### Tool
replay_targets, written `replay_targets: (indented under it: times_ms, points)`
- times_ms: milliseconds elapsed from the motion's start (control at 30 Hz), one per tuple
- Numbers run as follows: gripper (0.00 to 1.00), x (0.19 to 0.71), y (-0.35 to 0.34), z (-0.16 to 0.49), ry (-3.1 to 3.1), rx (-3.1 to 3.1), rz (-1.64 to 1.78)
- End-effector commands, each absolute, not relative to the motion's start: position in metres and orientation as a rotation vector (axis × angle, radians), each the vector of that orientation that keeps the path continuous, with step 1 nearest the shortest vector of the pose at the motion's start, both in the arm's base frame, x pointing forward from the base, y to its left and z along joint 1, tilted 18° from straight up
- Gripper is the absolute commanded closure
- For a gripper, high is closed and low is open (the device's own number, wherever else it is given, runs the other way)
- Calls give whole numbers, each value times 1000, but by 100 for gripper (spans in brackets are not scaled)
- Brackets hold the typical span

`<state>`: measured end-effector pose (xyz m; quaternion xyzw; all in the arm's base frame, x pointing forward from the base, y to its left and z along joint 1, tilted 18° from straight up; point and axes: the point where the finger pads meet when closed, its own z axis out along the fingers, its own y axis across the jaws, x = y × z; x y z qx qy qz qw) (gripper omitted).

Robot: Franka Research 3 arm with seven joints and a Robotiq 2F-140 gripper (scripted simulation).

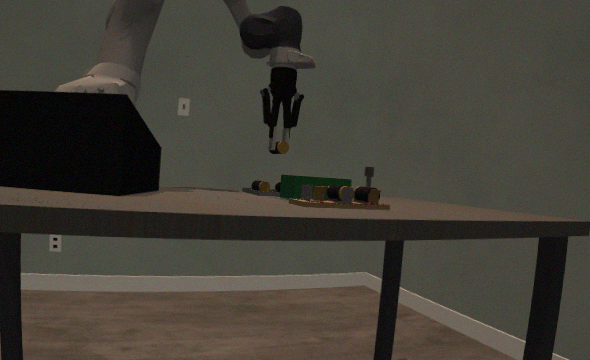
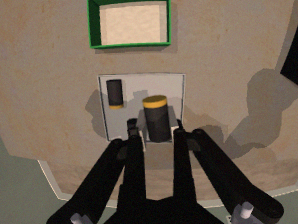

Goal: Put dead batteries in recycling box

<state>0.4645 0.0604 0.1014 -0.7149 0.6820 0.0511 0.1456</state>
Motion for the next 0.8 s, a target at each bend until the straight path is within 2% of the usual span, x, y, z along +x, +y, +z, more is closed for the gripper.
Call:
replay_targets:
  times_ms: [0,567,767]
  points:
    - [84,463,61,102,2027,-2003,162]
    - [84,463,61,102,2490,-1447,263]
    - [84,463,61,102,2728,-1011,324]
